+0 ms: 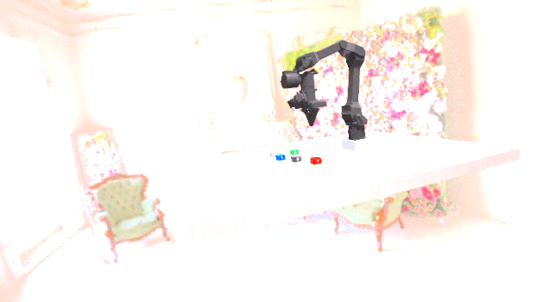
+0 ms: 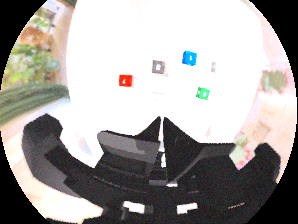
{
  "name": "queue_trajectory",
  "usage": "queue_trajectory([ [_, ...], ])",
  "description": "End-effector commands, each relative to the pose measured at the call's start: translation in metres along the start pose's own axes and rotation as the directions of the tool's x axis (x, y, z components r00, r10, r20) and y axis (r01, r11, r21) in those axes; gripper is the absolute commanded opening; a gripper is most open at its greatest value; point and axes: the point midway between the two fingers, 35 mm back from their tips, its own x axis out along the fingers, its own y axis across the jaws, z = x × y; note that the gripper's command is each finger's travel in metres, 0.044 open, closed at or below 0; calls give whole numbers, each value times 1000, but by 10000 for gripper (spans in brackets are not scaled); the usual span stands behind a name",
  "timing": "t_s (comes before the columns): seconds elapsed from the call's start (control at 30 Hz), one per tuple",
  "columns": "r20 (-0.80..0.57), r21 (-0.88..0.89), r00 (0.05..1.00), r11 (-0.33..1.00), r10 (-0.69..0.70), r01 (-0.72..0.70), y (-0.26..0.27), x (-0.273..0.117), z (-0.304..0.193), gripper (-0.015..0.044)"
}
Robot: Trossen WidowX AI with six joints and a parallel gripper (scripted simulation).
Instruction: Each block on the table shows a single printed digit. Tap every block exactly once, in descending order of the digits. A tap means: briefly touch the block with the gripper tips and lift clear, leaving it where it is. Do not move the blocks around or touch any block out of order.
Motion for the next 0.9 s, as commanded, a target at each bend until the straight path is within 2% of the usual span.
queue_trajectory([
  [0.0, 2, 3, 1000, 1000, 4, -4, 4, -4, 35, 20],
  [0.17, 7, 3, 1000, 1000, 4, -4, 9, -1, 90, 20],
  [0.33, 7, 3, 1000, 1000, 4, -4, 9, 2, 92, 20],
  [0.53, 7, 3, 1000, 1000, 4, -4, 10, 78, 92, 20],
  [0.87, 7, 3, 1000, 1000, 4, -4, 10, 88, 92, 20],
])
